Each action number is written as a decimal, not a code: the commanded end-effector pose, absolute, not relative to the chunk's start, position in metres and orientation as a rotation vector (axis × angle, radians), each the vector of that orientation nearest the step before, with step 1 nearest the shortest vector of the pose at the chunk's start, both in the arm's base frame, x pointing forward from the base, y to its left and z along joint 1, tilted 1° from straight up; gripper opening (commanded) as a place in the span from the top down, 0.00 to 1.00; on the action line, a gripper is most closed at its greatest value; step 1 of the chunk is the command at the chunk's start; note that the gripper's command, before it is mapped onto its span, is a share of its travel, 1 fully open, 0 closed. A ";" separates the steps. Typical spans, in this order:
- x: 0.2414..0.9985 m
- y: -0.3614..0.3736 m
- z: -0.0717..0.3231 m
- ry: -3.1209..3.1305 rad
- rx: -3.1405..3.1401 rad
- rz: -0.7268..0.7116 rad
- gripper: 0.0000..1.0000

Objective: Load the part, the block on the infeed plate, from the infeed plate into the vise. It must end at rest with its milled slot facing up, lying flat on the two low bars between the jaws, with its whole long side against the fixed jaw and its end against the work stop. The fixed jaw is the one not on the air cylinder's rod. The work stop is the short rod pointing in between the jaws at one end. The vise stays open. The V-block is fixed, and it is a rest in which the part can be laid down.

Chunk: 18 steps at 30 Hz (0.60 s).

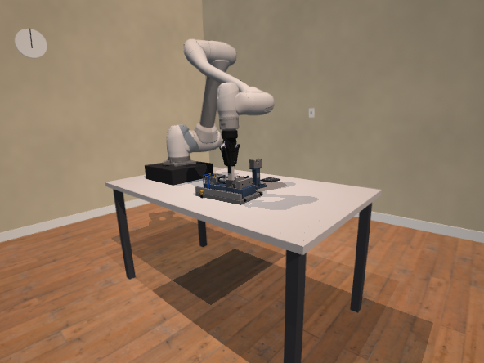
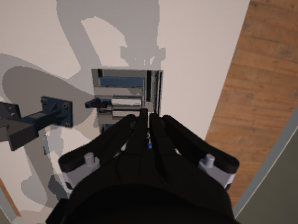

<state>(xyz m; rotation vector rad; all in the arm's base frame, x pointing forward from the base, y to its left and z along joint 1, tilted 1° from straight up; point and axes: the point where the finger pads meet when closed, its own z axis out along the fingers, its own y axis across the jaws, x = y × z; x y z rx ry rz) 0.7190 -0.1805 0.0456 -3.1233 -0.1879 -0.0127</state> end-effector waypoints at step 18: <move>0.719 -0.179 0.046 -0.188 -3.123 -0.013 1.00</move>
